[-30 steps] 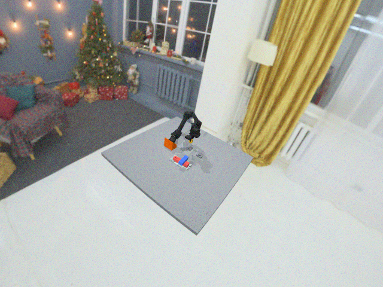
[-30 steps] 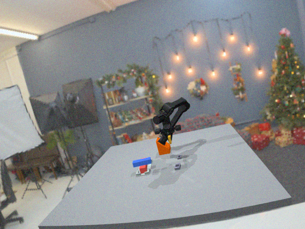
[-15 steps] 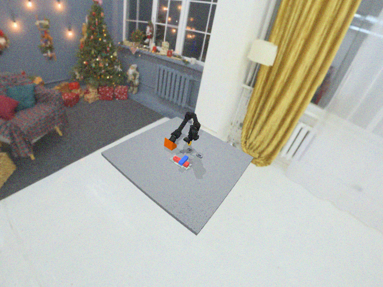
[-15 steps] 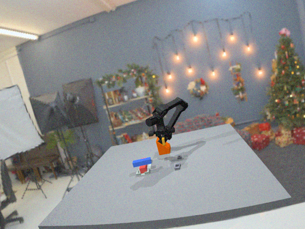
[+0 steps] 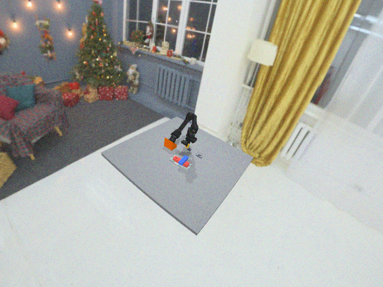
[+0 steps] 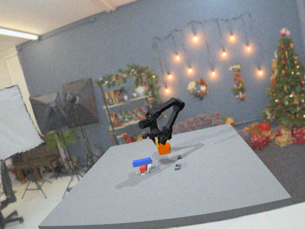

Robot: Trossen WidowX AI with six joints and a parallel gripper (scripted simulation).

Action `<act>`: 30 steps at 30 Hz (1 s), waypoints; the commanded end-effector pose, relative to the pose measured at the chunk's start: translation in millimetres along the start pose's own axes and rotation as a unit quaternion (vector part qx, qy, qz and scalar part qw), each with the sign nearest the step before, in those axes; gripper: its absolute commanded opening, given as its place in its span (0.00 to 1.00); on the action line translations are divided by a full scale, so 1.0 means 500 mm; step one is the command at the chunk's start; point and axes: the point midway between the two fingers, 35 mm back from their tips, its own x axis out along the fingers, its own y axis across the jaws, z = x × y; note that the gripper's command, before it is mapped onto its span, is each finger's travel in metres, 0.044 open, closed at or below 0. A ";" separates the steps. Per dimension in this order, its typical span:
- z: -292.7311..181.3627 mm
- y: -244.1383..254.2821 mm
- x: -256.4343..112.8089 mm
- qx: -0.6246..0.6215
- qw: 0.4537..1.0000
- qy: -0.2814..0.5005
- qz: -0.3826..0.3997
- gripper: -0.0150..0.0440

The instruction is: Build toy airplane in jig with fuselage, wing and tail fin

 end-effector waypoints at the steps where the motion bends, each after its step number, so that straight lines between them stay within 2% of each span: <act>1: -0.003 -0.027 0.009 0.000 1.000 0.006 0.000 0.25; 30: -0.030 -0.208 0.064 -0.033 0.999 0.006 0.008 0.25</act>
